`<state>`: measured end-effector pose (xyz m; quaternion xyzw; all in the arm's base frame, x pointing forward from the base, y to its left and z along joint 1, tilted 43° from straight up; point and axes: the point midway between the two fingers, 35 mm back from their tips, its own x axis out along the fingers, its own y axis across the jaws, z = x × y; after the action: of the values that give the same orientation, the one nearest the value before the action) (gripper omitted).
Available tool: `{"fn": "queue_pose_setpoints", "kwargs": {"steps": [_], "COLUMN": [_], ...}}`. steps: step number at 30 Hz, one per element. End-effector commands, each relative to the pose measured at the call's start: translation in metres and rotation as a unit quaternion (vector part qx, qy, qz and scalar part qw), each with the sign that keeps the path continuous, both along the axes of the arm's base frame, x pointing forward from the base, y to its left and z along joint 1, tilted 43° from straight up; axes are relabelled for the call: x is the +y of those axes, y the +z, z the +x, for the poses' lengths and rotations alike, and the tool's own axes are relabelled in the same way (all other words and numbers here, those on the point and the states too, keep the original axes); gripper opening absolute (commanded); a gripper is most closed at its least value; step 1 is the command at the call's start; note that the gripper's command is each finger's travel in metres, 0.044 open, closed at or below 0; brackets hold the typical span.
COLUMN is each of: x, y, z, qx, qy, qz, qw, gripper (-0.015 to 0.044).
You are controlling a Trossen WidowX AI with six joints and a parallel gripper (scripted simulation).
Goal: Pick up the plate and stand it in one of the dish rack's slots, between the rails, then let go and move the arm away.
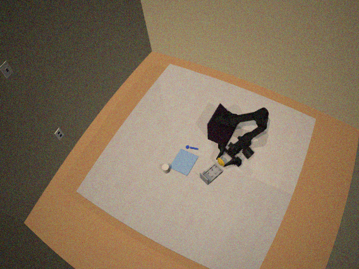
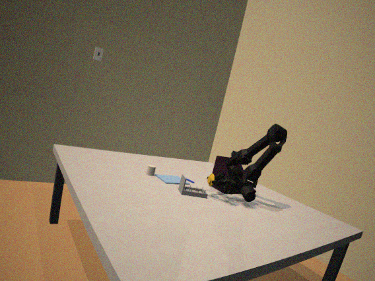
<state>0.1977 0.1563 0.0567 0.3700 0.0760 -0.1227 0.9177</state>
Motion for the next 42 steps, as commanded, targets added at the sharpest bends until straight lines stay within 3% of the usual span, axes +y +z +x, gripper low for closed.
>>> {"fn": "queue_pose_setpoints", "kwargs": {"steps": [1, 42], "x": [0.004, 0.010], "y": [-0.006, -0.038], "z": [0.003, 0.034], "qx": [0.002, 0.003], "qy": [0.000, 0.002], "qz": [-0.003, 0.000], "qw": [1.000, 1.000], "gripper": [0.0000, 0.0000]}}
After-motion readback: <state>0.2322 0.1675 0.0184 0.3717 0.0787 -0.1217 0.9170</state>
